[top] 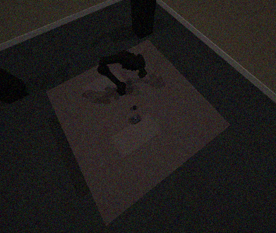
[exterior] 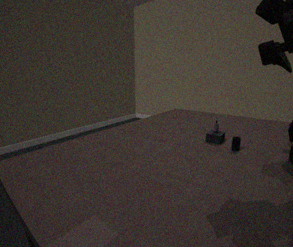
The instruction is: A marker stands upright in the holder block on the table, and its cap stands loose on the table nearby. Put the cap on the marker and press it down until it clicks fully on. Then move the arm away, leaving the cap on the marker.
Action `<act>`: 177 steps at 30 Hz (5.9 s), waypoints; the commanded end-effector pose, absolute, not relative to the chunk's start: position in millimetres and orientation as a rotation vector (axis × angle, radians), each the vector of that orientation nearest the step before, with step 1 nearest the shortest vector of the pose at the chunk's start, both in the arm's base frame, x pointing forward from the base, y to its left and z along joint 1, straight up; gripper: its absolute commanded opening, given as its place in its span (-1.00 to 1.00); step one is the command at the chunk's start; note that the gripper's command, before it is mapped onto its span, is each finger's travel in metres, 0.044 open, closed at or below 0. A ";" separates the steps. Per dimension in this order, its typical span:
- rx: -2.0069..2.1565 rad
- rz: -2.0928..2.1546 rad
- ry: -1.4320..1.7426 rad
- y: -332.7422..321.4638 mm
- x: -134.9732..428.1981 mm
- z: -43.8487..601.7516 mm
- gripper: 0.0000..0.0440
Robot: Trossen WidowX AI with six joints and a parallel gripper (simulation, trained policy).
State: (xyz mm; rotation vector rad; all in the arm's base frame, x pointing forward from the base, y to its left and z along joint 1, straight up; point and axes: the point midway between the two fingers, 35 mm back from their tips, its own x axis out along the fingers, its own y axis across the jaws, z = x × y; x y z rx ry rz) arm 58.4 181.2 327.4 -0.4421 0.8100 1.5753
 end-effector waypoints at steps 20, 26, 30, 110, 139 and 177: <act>-0.519 1.467 0.860 179.2 120.0 302.2 0.47; -0.541 1.435 0.870 173.8 135.6 295.4 0.47; -0.556 1.413 0.878 169.2 145.7 290.7 0.46; -0.844 1.193 1.281 21.1 252.5 185.0 0.43; -0.931 1.333 1.431 2.1 237.4 124.4 0.38; -1.201 1.454 1.293 7.7 235.6 60.0 -0.63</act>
